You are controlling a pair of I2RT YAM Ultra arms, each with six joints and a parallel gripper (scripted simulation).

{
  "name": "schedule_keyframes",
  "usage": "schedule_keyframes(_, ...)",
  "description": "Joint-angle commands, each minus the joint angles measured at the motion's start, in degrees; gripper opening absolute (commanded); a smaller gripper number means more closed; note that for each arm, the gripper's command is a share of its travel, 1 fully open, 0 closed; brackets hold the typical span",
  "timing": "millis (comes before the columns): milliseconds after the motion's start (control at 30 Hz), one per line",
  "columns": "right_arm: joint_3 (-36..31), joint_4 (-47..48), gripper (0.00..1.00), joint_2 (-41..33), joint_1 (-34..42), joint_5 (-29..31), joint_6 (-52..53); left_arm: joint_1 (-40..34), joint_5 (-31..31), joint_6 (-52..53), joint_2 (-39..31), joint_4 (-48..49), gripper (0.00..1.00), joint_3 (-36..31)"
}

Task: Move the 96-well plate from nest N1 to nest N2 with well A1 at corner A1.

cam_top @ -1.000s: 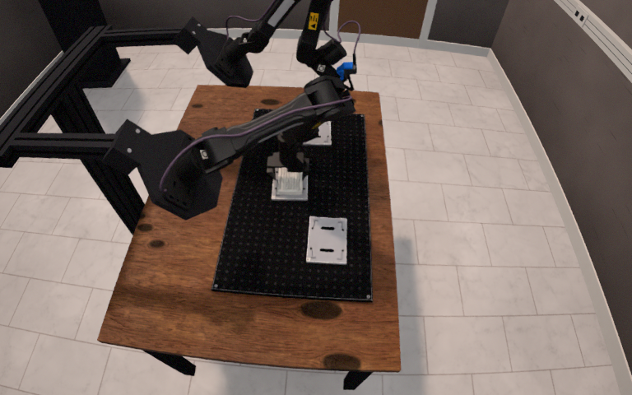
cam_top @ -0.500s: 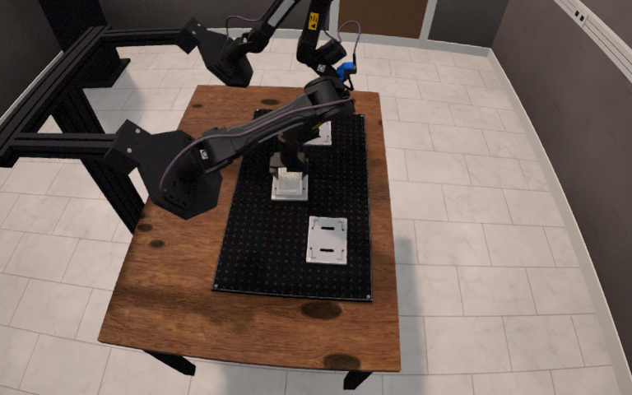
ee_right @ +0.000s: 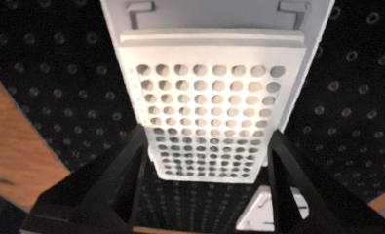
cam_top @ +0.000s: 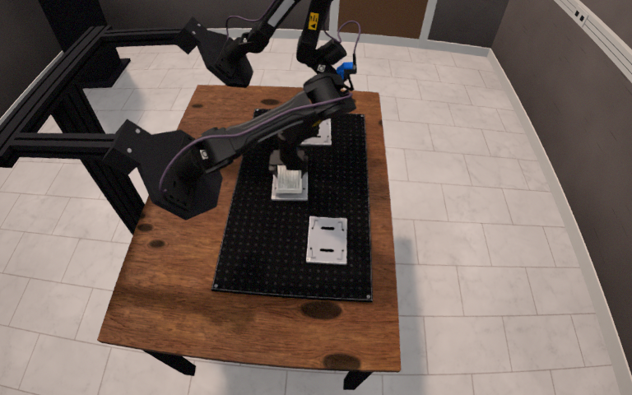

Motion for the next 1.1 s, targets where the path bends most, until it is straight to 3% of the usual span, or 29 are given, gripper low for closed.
schedule_keyframes(0,-1.3,-2.6,0.79,-2.7,2.1,0.6,1.4,0.0,0.4,-0.5,0.8,0.8,1.0,1.4)
schedule_keyframes(267,-4.2,-1.0,0.79,-7.6,-0.8,-4.1,-4.9,0.0,0.4,-0.5,0.8,0.8,1.0,1.4)
schedule_keyframes(500,-10.7,-3.1,0.79,-19.7,-17.2,-14.6,-17.5,-1.8,-2.8,1.8,0.8,2.3,1.0,0.6)
schedule_keyframes(567,-10.7,-3.1,0.79,-19.7,-17.2,-14.6,-17.5,-1.8,-2.8,1.8,0.8,2.3,1.0,0.6)
schedule_keyframes(800,-8.0,-7.4,0.79,-25.8,-31.3,-24.0,-25.2,-16.8,-12.3,10.5,1.4,5.4,1.0,-2.4)
schedule_keyframes(1067,-4.1,-10.8,0.79,-26.8,-39.2,-28.6,-28.5,-38.1,-23.6,19.0,3.6,9.2,1.0,-5.5)
